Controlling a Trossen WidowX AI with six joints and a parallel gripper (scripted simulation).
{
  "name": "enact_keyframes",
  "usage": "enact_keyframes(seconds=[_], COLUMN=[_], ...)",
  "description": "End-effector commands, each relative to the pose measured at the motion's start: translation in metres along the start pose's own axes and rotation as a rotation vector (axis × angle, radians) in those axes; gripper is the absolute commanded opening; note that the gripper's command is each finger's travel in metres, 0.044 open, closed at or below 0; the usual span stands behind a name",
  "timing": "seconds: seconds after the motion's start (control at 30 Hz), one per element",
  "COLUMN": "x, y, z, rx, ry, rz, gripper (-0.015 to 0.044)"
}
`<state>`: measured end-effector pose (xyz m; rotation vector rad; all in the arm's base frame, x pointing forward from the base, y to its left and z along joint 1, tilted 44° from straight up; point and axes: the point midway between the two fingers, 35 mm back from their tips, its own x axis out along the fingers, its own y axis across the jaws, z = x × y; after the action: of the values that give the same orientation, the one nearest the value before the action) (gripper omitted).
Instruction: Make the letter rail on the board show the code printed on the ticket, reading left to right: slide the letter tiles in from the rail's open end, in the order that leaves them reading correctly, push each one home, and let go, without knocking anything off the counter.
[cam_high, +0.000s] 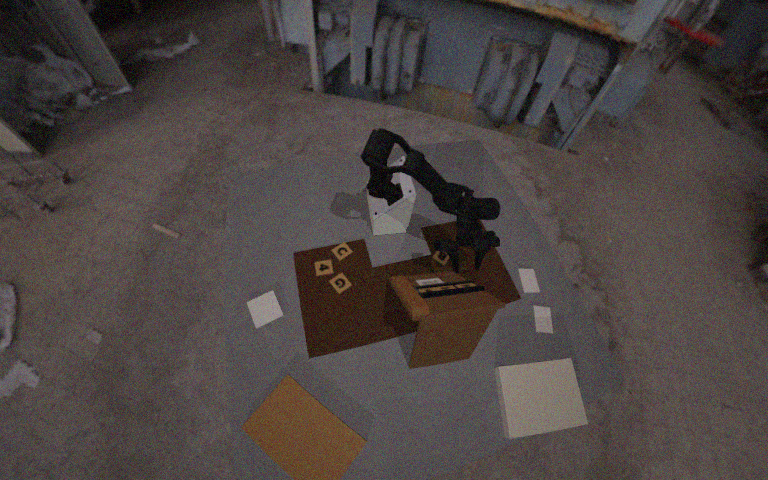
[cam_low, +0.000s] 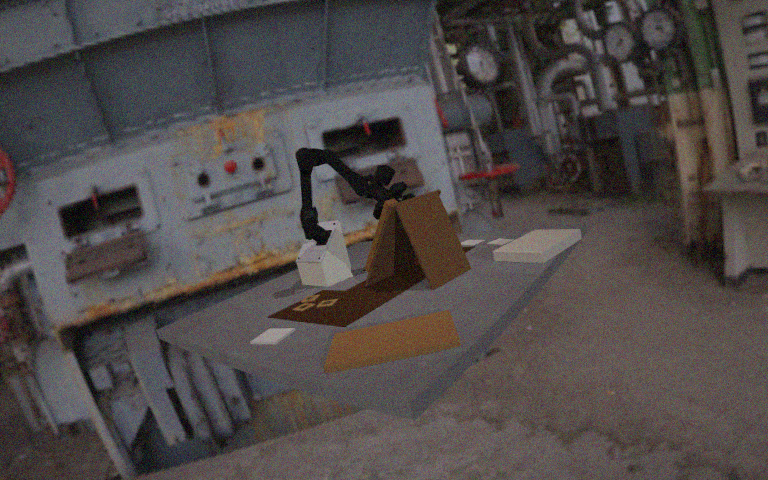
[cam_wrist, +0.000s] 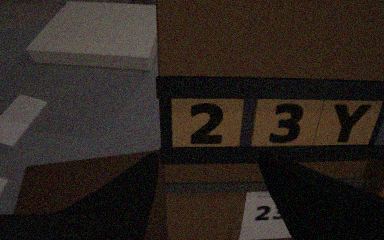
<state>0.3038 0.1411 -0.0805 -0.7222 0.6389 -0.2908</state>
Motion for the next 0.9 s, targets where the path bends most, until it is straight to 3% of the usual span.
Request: enact_keyframes(seconds=[0.0,0.87], x=[-0.001,-0.0017], y=[-0.001,-0.0018], z=[0.003,0.0052], rx=[0.013,0.013], ry=[-0.005,-0.005], rz=[-0.002,-0.002], gripper=[0.0295,0.0295])
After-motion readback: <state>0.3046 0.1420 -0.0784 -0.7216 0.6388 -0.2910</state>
